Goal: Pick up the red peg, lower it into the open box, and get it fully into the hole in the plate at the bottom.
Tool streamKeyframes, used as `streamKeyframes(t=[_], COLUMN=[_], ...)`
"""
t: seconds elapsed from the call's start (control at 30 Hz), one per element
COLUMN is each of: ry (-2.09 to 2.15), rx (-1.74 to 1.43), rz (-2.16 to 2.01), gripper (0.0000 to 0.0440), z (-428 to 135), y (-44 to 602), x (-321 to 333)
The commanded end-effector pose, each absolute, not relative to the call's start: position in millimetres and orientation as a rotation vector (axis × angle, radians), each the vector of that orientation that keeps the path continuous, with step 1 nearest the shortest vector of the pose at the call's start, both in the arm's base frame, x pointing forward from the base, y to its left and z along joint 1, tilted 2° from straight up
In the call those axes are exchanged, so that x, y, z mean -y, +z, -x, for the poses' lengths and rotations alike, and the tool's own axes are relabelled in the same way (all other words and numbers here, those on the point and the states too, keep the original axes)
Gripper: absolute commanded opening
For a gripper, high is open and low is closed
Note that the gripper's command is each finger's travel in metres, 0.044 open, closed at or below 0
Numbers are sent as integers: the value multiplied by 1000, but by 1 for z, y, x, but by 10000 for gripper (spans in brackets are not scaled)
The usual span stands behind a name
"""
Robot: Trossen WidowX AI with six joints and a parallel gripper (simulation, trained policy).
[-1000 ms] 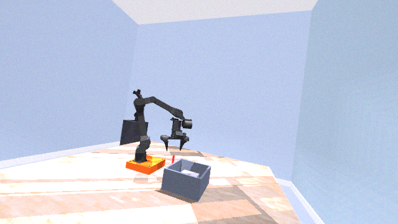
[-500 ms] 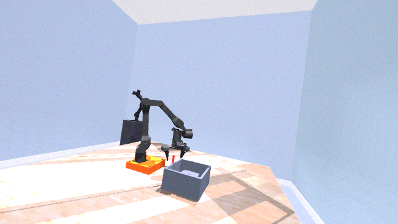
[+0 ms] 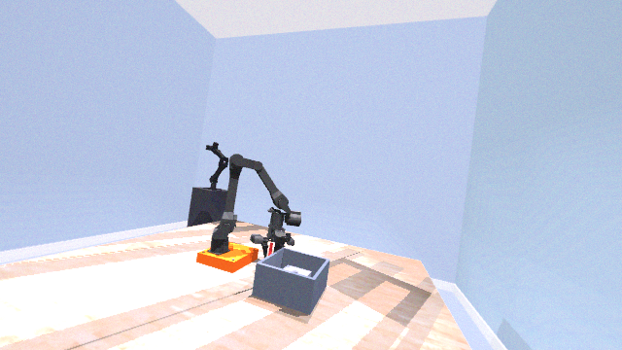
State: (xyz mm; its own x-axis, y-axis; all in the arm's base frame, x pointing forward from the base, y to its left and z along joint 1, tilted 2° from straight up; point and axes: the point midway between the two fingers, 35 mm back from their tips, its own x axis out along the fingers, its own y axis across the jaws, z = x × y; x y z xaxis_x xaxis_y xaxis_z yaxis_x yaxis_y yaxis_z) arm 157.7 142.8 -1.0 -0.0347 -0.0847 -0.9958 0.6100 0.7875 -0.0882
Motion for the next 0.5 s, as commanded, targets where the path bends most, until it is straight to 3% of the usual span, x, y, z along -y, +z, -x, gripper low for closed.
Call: streamKeyframes(t=[0.0,0.07,0.17,0.47], ry=[-605,-620,-604,-574], rx=[-1520,-1522,-1490,-1421], rz=[-438,-430,-427,-427], gripper=[47,15,1,0], z=[-158,-158,-167,-184], y=[-2,-3,7,42], x=[-143,-143,-145,-145])
